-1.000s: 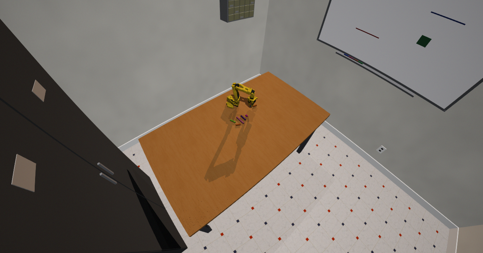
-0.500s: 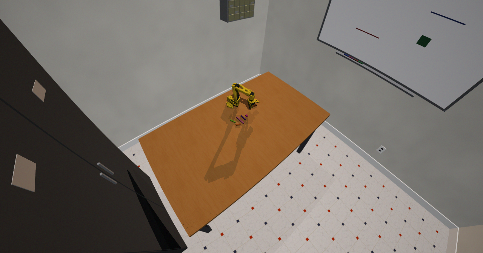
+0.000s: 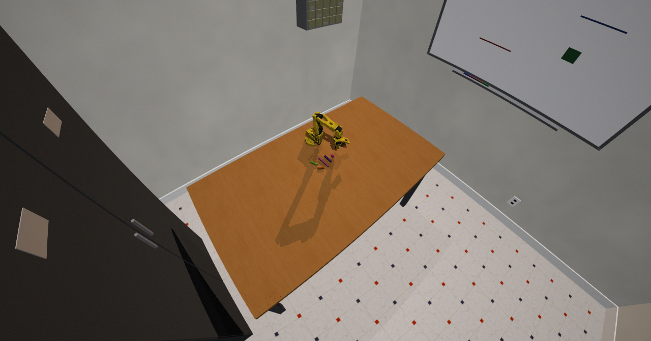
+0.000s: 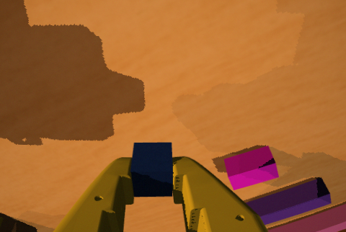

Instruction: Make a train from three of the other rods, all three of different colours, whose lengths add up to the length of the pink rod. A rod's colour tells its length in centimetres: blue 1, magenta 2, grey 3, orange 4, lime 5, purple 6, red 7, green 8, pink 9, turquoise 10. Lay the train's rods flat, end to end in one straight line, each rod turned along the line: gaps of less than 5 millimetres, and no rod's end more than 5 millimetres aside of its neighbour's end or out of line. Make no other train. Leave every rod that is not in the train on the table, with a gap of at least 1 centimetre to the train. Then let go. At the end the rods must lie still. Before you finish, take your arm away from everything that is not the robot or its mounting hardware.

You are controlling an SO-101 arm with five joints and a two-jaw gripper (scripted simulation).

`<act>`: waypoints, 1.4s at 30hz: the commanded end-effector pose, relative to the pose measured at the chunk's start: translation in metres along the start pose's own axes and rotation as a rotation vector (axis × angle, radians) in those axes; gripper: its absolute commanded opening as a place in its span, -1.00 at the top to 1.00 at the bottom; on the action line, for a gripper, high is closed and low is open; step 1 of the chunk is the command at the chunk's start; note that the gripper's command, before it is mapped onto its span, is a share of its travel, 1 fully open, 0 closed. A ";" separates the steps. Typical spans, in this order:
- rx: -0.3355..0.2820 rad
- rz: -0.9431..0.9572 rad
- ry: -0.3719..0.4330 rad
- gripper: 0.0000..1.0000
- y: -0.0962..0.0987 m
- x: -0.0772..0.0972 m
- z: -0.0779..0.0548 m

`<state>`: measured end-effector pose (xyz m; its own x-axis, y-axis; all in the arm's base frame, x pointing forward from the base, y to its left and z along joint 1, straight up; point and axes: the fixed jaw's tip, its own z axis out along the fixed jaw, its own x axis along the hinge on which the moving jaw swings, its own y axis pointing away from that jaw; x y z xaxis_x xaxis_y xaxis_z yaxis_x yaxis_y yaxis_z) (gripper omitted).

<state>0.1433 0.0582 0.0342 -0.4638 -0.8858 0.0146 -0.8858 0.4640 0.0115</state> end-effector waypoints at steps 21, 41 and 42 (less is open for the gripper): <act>0.074 0.041 -0.084 1.00 -0.014 -0.010 -0.015; 0.074 0.041 -0.084 1.00 -0.014 -0.010 -0.013; 0.074 0.041 -0.084 1.00 -0.014 -0.010 -0.013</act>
<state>0.1465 0.0565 0.0352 -0.4889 -0.8723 0.0057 -0.8723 0.4889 0.0034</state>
